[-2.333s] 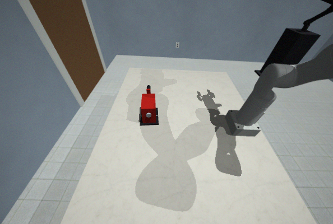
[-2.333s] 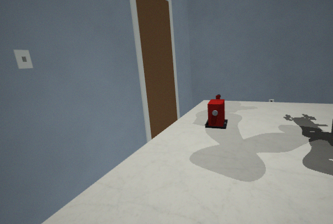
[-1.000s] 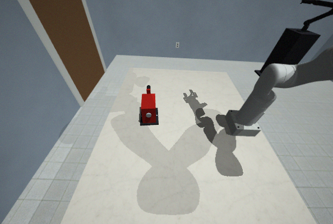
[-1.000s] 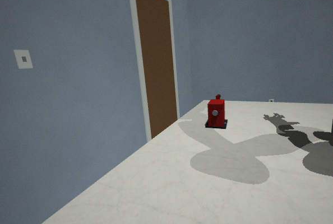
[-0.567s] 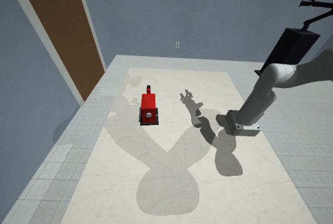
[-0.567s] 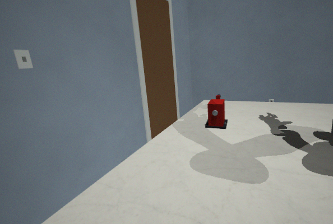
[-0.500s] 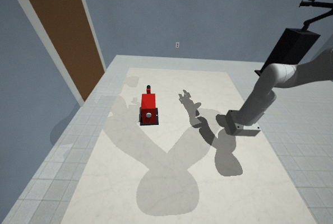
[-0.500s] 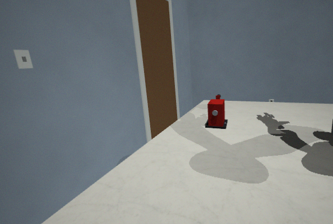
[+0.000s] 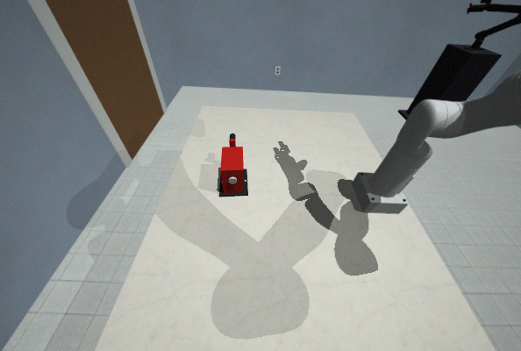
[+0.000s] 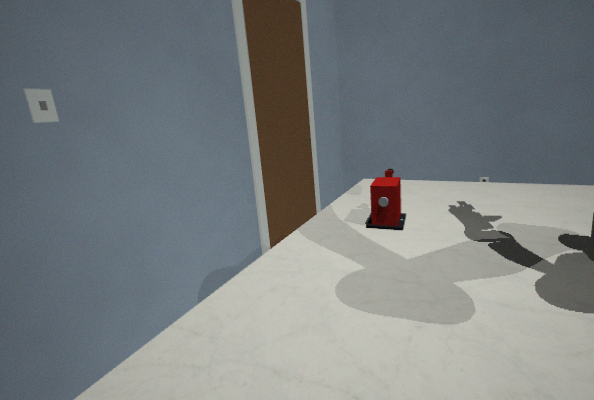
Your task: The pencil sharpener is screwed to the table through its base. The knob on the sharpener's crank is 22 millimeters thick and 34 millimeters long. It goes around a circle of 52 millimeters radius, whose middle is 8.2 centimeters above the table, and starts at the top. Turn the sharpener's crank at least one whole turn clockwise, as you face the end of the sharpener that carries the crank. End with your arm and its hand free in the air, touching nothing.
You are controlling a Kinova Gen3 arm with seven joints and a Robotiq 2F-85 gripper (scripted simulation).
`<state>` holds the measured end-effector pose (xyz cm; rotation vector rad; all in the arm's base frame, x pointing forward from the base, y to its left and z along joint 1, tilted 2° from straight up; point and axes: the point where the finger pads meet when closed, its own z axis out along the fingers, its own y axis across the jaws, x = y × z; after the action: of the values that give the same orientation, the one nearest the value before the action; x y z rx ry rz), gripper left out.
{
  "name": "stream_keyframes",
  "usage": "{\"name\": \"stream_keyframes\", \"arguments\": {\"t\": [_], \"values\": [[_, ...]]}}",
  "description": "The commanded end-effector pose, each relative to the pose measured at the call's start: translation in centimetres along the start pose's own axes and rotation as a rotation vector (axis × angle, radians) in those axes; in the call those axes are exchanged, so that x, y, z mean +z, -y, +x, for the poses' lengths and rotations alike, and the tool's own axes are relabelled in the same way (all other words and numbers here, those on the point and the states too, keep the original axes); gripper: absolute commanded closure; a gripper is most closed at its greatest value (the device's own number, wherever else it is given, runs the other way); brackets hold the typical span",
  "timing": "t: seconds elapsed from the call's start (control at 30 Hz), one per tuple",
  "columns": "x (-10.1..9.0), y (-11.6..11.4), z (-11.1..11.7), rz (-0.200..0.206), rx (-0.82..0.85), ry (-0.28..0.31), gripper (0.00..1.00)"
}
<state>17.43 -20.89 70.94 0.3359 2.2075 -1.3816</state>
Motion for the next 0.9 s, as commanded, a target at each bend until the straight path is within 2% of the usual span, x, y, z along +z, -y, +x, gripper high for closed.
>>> {"name": "stream_keyframes", "arguments": {"t": [0.0,0.13,0.17,0.37,0.4,0.6,0.63,0.83,0.87], "values": [[0.4,-0.4,-0.7,-0.004,-0.043,-0.002,0.00],[0.5,-0.5,-0.6,-0.006,-0.040,-0.003,0.00],[1.1,-1.8,-2.2,-0.022,-0.113,0.001,0.00],[1.2,-1.9,-2.0,-0.026,-0.108,0.000,0.00],[1.8,-3.4,-3.6,-0.043,-0.181,0.004,0.00],[1.9,-3.4,-3.4,-0.046,-0.175,0.003,0.00],[2.6,-4.9,-4.8,-0.065,-0.248,0.006,0.00],[2.7,-5.0,-4.6,-0.068,-0.242,0.006,0.00],[3.4,-6.5,-6.0,-0.088,-0.314,0.008,0.00]]}}
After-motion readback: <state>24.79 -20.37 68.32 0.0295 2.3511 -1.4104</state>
